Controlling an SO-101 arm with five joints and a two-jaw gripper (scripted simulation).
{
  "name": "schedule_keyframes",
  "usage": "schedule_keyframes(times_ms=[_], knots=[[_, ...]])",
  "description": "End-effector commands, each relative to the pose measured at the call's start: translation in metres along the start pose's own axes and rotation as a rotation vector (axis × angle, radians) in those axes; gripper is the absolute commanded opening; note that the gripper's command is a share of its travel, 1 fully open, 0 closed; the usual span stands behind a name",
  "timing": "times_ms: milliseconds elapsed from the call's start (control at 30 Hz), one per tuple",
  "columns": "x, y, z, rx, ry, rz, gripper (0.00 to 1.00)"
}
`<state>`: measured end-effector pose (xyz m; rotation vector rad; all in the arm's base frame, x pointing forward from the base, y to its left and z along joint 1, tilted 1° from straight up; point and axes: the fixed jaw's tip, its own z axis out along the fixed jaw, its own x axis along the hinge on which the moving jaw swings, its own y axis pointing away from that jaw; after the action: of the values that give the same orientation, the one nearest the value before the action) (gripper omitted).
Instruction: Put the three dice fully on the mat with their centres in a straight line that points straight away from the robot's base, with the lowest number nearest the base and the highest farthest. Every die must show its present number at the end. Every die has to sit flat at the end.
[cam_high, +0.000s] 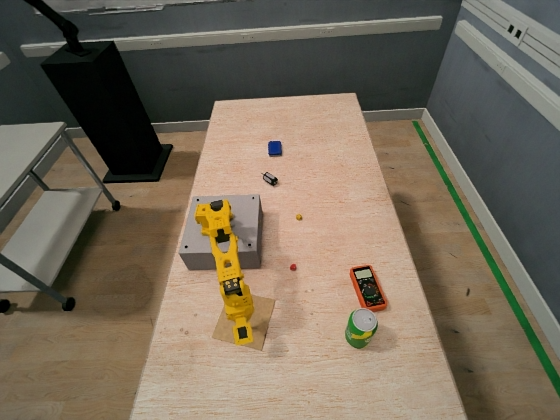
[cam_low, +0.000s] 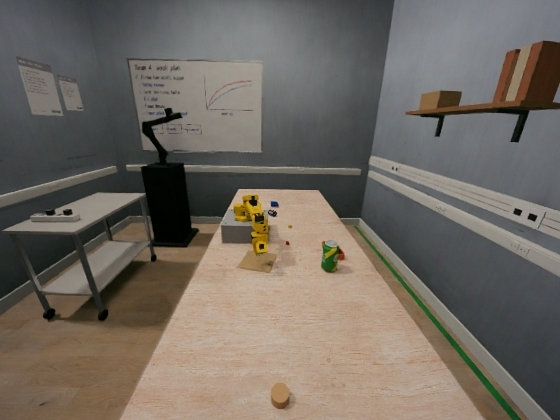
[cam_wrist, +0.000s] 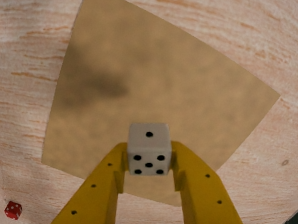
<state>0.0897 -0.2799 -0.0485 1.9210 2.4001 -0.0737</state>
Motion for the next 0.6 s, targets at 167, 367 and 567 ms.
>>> schedule_keyframes(times_ms=[167, 367, 567], knots=[[0.003, -0.003, 0.003, 0.001, 0.02, 0.001, 0.0], [0.017, -0.003, 0.012, 0.004, 0.097, -0.018, 0.0], [0.017, -0.003, 0.012, 0.004, 0.097, -0.018, 0.0]])
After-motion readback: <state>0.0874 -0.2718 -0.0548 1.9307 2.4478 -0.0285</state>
